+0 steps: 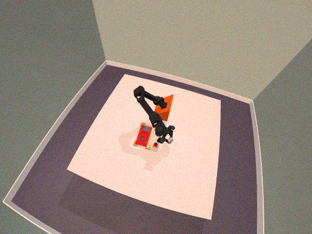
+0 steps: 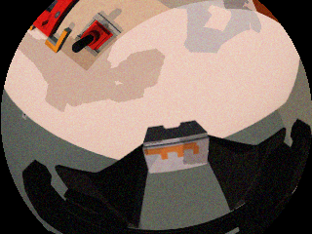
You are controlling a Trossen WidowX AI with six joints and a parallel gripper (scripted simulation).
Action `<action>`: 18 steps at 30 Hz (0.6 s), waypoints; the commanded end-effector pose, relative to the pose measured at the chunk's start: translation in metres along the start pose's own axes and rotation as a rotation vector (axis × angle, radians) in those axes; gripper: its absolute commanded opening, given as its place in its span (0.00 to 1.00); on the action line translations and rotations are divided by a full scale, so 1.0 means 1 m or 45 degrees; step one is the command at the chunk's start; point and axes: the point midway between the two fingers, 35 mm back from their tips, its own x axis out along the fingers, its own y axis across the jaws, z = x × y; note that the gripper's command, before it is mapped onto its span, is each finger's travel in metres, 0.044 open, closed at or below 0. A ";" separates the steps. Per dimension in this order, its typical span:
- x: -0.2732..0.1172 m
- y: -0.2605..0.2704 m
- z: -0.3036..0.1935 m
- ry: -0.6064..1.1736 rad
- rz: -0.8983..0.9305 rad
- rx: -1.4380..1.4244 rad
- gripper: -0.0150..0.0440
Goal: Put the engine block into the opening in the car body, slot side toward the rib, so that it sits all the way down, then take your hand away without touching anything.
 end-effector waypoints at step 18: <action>0.030 0.000 0.033 0.182 0.000 -0.009 0.25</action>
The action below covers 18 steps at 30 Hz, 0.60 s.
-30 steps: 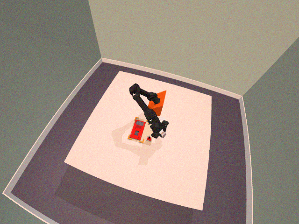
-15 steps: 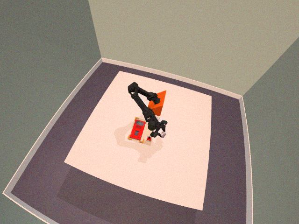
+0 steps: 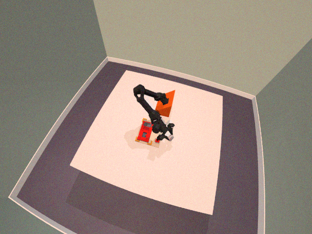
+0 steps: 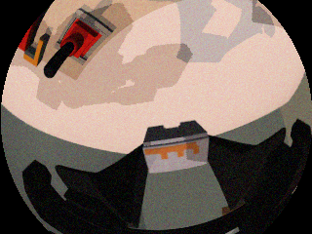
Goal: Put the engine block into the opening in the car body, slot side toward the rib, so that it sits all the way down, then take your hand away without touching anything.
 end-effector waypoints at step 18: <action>0.031 -0.005 0.036 0.005 -0.013 -0.012 0.25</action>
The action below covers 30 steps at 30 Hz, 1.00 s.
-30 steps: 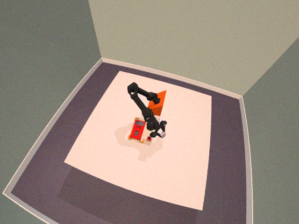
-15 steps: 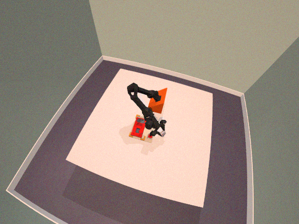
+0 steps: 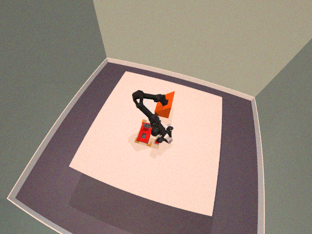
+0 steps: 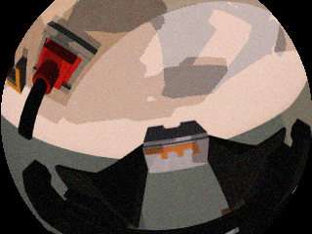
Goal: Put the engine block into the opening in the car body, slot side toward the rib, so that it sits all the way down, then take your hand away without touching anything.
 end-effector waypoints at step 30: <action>0.024 -0.003 0.027 0.007 -0.008 -0.011 0.25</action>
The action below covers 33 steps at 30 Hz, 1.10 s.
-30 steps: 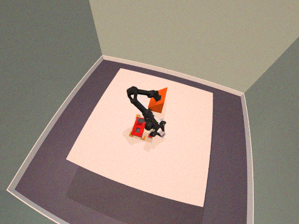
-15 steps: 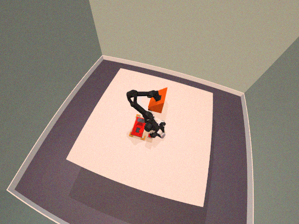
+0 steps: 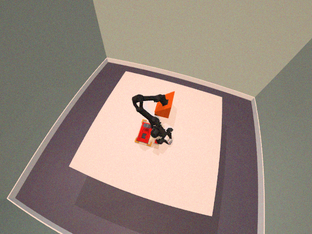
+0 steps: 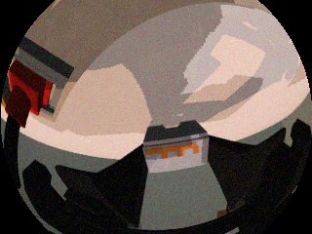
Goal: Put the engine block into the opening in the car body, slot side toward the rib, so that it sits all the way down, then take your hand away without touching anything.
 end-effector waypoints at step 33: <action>-0.014 0.000 -0.003 -0.019 -0.003 0.035 1.00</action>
